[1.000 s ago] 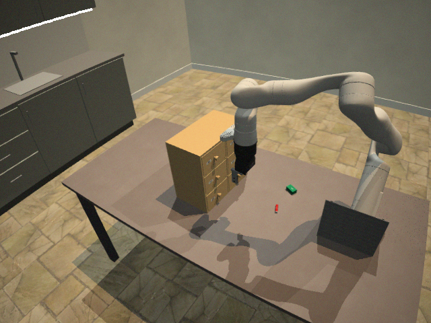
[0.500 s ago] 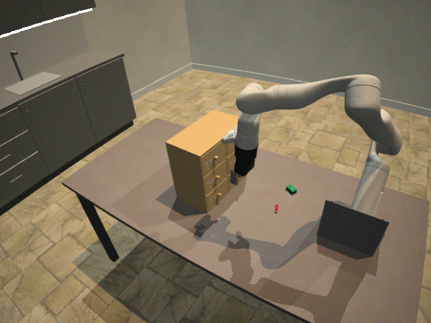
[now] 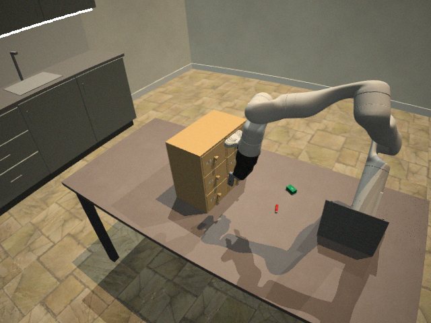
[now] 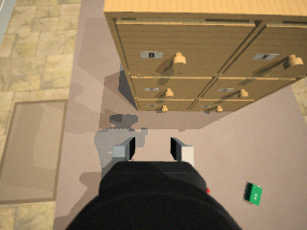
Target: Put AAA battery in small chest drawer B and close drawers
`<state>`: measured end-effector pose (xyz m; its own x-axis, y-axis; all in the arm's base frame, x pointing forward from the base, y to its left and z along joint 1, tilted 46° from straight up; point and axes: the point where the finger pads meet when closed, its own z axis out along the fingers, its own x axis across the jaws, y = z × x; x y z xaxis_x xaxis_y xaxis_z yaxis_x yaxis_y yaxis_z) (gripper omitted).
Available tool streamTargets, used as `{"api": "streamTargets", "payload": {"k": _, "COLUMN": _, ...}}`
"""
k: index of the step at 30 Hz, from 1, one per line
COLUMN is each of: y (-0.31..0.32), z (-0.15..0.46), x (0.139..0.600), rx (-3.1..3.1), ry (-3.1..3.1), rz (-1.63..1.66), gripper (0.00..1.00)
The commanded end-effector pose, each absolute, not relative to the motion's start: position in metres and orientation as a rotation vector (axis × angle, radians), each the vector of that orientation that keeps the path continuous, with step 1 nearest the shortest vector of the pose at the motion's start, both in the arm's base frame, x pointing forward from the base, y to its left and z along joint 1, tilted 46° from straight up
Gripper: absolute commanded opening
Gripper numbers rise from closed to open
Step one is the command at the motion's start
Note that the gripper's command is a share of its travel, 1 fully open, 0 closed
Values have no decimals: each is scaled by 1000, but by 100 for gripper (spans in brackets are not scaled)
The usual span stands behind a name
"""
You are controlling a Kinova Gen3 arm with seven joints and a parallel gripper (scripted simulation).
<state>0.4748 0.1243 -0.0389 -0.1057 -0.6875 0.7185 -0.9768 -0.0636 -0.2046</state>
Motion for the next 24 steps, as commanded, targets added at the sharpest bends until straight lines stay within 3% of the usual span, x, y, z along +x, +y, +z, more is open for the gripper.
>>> {"api": "streamTargets", "payload": {"k": 1, "y": 124, "z": -45, "x": 474, "rx": 1810, "ry": -1808, "rz": 1027, "gripper": 100}}
{"api": "streamTargets", "payload": {"k": 24, "y": 101, "z": -64, "x": 493, "rx": 1947, "ry": -1745, "rz": 1302, "gripper": 100}}
